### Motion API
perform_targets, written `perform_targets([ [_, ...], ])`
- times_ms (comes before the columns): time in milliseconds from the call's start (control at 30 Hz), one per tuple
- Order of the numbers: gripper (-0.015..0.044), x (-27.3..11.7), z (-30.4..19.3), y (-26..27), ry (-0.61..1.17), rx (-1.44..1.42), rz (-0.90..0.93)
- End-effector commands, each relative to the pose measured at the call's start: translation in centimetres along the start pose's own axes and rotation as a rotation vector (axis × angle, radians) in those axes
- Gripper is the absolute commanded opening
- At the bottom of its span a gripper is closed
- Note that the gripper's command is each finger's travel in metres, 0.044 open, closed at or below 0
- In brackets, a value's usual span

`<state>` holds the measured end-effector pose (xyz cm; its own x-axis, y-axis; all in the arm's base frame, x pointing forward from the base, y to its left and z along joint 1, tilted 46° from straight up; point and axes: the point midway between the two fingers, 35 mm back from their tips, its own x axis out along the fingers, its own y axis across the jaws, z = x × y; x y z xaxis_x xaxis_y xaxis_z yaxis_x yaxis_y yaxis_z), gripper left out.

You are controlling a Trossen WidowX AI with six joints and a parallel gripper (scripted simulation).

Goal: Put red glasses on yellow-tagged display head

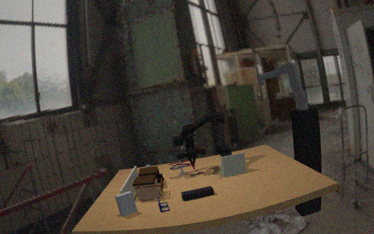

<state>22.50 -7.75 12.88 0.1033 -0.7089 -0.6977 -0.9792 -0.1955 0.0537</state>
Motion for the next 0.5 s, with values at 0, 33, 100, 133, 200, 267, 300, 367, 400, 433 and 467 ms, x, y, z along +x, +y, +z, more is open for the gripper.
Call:
perform_targets([
  [0,0.0,-1.2,-0.2,-0.3,-0.002,0.01,-0.013],
  [33,0.0,-1.6,-0.3,-0.4,-0.003,0.01,-0.013],
  [100,0.0,-2.6,-0.3,-0.4,-0.004,0.009,-0.012],
  [133,0.0,-3.1,-0.3,-0.4,-0.004,0.009,-0.012],
  [200,0.0,-4.2,-0.4,-0.3,-0.004,0.009,-0.012],
  [267,0.0,-5.2,-0.4,-0.3,-0.003,0.009,-0.011],
  [300,0.0,-5.6,-0.5,-0.2,-0.002,0.009,-0.011],
  [367,0.0,-6.0,-0.5,-0.2,-0.001,0.009,-0.011],
  [400,0.0,-6.0,-0.5,-0.2,-0.001,0.009,-0.011],
  [433,0.0,-6.0,-0.5,-0.2,-0.001,0.015,-0.011],
  [467,0.0,-6.0,-0.6,-0.2,-0.001,0.02,-0.011],
])
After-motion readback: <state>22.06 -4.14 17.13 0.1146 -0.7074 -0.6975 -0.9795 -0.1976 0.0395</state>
